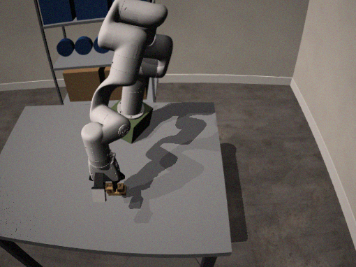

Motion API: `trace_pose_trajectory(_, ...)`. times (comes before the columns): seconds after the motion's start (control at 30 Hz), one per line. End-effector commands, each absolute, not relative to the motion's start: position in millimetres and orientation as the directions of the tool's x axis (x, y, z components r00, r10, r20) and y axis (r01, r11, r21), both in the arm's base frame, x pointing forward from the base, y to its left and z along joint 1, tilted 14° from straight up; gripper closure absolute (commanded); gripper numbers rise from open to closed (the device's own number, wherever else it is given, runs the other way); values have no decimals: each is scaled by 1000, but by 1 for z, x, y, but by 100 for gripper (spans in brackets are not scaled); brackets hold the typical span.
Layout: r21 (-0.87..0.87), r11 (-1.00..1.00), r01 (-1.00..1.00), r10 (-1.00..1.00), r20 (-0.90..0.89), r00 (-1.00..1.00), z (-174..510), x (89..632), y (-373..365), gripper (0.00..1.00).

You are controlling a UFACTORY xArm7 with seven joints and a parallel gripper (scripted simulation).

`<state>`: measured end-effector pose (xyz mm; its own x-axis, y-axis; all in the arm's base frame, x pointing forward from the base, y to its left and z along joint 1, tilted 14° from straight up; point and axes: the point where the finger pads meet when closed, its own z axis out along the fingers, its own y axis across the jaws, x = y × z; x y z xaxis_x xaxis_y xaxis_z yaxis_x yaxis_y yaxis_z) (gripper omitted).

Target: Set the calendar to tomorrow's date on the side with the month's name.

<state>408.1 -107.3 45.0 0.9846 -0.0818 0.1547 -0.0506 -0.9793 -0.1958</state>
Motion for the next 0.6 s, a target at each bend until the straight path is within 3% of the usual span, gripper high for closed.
trace_pose_trajectory(0.0, -203, -957, -207, -233, 118, 965, 46, 403, -110, 73)
trace_pose_trajectory(0.57, -237, -721, -651, -671, 2, 742, 42, 380, -113, 73)
